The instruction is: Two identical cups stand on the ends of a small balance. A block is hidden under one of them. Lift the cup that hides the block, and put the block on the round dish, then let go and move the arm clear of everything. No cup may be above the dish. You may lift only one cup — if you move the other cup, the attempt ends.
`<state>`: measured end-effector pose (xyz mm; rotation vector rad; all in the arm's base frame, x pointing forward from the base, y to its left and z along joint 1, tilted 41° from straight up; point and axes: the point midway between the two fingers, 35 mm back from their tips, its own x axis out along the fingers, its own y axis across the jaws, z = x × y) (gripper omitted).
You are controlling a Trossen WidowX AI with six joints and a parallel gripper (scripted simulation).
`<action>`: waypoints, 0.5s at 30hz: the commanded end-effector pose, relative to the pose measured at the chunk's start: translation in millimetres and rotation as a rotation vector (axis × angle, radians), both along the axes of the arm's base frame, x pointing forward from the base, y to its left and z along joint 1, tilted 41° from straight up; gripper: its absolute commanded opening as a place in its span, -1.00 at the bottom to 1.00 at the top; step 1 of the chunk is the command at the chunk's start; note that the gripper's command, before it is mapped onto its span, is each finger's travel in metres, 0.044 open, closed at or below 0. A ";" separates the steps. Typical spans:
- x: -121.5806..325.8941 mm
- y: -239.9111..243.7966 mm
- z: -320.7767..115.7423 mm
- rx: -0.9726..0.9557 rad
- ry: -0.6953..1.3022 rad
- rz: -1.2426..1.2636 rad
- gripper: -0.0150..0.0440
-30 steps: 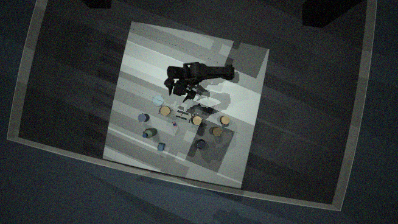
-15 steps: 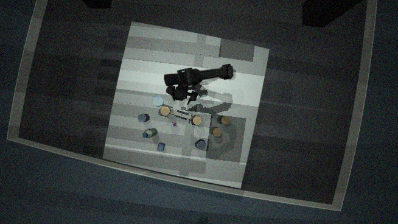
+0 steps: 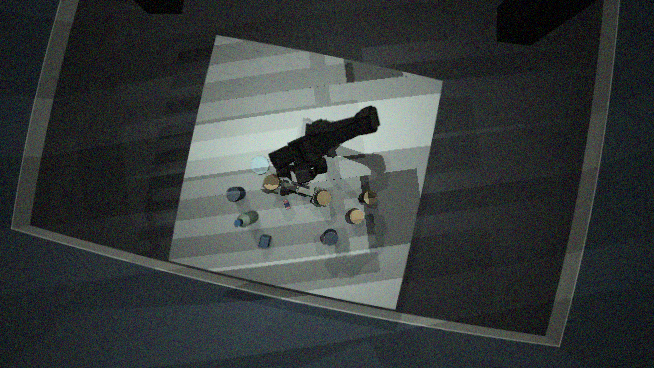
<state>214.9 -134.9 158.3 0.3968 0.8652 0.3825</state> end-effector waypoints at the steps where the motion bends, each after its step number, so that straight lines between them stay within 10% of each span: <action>1: 15.2 8.6 1.3 -0.057 -0.021 0.139 1.00; 15: 57.2 44.6 0.9 -0.187 -0.099 0.523 1.00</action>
